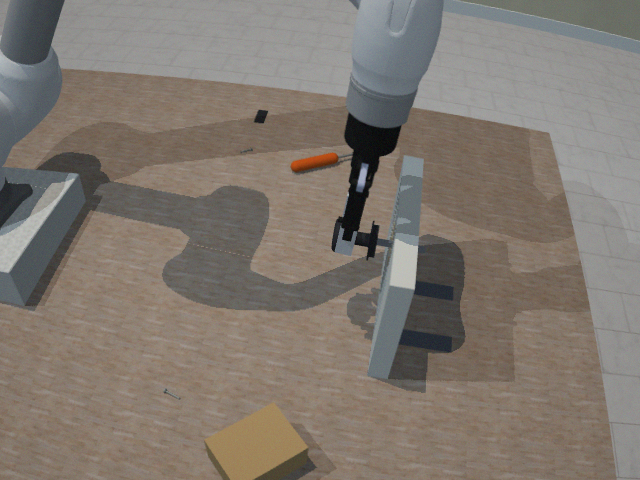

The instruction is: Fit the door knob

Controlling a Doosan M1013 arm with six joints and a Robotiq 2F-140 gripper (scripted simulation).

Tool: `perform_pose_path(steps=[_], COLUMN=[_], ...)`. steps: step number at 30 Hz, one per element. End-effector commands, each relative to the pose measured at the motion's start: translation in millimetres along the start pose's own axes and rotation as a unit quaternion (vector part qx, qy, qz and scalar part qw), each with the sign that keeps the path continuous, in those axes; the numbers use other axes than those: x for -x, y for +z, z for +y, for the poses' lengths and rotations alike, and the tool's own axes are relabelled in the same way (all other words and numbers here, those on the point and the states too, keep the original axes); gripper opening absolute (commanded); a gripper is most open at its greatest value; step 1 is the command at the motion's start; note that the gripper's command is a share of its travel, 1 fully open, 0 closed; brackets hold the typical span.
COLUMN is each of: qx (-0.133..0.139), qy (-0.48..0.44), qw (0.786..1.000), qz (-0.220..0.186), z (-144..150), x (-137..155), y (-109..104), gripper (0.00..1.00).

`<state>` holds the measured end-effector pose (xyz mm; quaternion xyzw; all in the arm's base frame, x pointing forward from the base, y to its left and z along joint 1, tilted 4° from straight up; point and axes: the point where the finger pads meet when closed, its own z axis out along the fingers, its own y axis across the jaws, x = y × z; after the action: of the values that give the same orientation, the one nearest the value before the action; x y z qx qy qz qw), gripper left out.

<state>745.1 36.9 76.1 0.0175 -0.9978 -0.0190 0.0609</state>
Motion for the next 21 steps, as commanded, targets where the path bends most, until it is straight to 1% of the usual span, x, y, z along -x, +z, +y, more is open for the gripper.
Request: perform_pose_path(steps=[1, 21], qx=[0.000, 0.000], qy=[0.000, 0.000], qw=[1.000, 1.000], qz=[0.000, 0.000], z=[0.0, 0.0], x=[0.8, 4.7], y=[-0.2, -0.5], gripper=[0.42, 0.42])
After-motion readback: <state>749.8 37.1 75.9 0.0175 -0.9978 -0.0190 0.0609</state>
